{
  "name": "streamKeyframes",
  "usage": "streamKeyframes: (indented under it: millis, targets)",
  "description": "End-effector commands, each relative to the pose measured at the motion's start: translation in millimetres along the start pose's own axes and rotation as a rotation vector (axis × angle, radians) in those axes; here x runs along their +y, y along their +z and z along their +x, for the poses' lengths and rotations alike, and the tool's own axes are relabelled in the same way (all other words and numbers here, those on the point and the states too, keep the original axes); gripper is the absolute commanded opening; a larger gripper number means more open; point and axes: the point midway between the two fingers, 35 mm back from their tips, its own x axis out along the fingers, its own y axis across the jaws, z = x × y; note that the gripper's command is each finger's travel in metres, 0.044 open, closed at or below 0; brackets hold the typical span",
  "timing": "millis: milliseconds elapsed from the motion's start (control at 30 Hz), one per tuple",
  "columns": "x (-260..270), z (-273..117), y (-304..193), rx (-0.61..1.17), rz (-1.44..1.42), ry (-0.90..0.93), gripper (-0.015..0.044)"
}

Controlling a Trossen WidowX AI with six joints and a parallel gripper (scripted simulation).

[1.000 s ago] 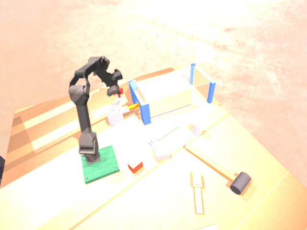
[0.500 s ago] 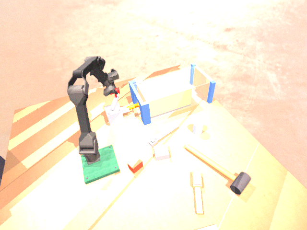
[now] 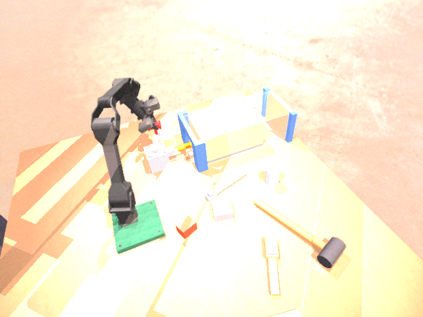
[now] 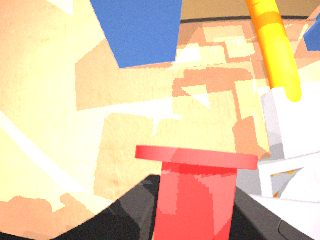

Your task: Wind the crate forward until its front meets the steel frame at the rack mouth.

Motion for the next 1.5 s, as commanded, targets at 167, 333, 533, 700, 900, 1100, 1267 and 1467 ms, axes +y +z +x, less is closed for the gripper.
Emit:
streamKeyframes:
  millis: [167,333,533,700,900,1100,1267,1467]
  targets:
    - [-1.3,-8.7,-26.3,0.037,-0.025,0.003,0.0000]
    - [-2.9,-11.4,-31.8,0.037,-0.025,0.002,0.0000]
    - [-5.4,-14.8,-38.6,0.038,-0.025,0.002,0.0000]
    - [-8.1,-17.7,-44.3,0.038,-0.025,0.002,0.0000]
    - [-11.7,-20.9,-50.6,0.039,-0.025,0.002,0.0000]
    - [-15.8,-23.9,-56.7,0.040,-0.025,0.001,0.0000]
    - [-19.5,-26.2,-61.3,0.040,-0.025,0.001,0.0000]
    - [-24.6,-29.0,-66.8,0.041,-0.025,0.001,0.0000]
